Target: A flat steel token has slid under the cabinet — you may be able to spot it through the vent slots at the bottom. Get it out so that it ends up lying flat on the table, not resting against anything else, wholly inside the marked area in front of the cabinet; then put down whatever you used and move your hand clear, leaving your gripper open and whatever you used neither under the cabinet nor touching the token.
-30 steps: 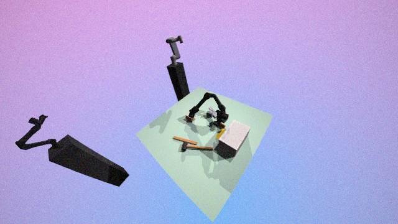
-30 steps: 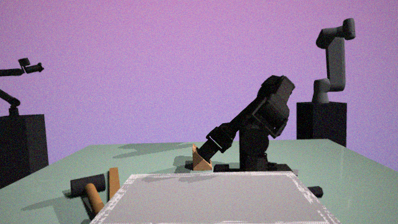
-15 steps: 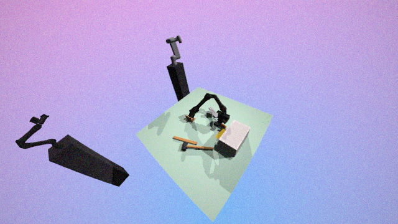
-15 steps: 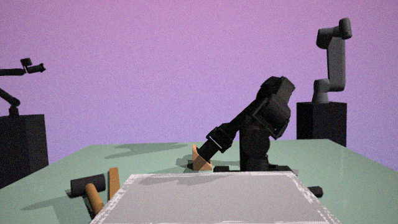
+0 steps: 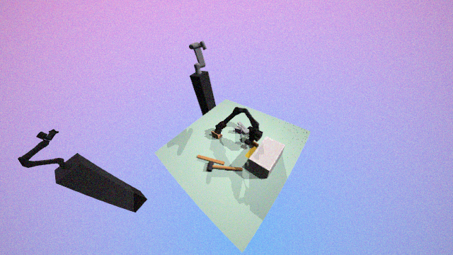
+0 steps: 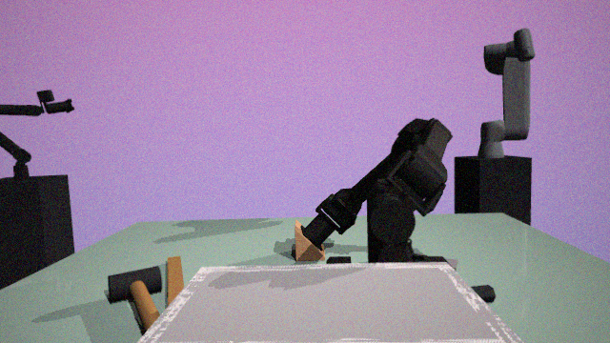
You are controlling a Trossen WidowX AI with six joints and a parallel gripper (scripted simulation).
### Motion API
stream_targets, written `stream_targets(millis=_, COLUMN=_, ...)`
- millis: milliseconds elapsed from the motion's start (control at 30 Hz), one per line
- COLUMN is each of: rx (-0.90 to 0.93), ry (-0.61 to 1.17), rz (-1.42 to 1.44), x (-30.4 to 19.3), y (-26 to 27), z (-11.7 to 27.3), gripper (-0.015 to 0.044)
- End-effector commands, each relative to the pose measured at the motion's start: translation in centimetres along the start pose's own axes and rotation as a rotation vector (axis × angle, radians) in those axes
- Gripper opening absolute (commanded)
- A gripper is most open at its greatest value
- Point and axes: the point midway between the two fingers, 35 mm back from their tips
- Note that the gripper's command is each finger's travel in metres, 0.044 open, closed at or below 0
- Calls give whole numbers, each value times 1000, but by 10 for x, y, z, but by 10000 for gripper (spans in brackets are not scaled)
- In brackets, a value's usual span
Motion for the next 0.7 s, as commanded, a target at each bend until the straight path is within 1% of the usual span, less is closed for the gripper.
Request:
stream_targets(millis=0, rx=2, ry=-2, rz=-7, x=5, y=-1, z=0, gripper=0)
stream_targets(millis=400, rx=2, ry=-3, rz=-7, x=13, y=0, z=0, gripper=0)
stream_targets(millis=667, rx=2, ry=-3, rz=-7, x=16, y=-11, z=-2, gripper=0)
Point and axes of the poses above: the point midway between the two fingers, 35 mm back from their tips, its own z axis back along the fingers, its own y axis across the jaws, x = y × z, and after that the axes turned 13 degrees about -z, right-handed
